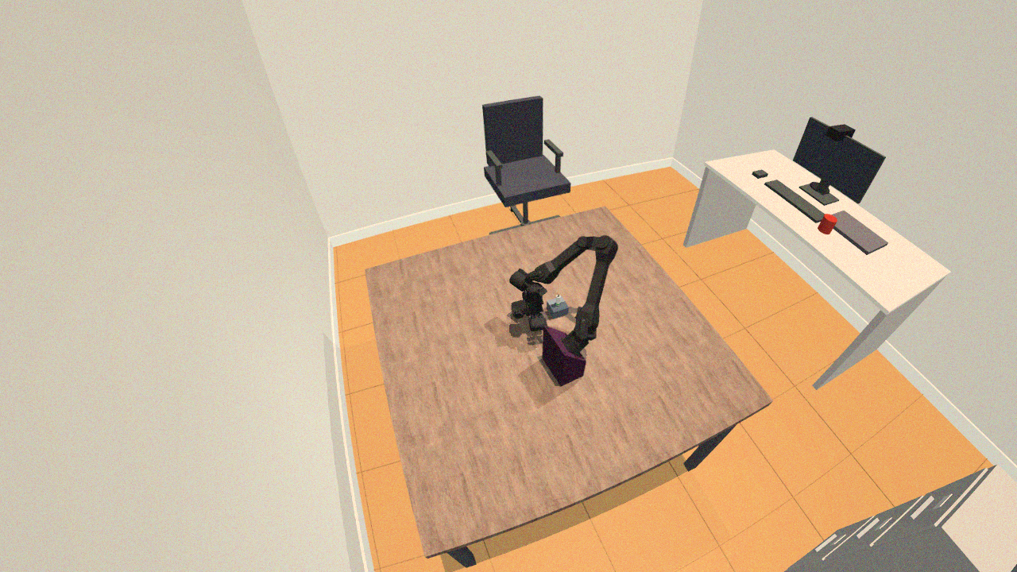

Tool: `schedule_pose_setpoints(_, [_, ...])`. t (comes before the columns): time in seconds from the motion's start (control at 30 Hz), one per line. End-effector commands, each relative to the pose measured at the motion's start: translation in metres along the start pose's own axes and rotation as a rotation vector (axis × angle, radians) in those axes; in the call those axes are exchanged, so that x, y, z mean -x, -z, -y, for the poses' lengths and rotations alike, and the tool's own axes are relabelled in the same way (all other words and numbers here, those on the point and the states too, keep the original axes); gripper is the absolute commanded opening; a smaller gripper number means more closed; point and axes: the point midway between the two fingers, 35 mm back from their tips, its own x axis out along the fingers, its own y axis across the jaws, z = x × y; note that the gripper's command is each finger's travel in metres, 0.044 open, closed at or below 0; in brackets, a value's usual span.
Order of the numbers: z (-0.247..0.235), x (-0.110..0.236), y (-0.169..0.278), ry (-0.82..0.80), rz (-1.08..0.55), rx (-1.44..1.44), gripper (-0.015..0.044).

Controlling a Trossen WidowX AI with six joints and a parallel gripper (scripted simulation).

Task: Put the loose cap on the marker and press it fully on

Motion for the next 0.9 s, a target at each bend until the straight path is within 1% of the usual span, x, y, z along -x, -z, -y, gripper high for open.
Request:
schedule_pose_setpoints(0.0, [0.0, -0.001, 0.001, 0.001, -0.006, 0.001, 0.0104])
schedule_pose_setpoints(0.13, [0.0, -0.001, 0.001, 0.001, -0.006, 0.001, 0.0077])
schedule_pose_setpoints(0.23, [0.0, 0.002, 0.001, 0.001, -0.005, 0.001, 0.0])
schedule_pose_setpoints(0.87, [0.001, 0.049, -0.002, 0.0, 0.0, 0.001, 0.0])
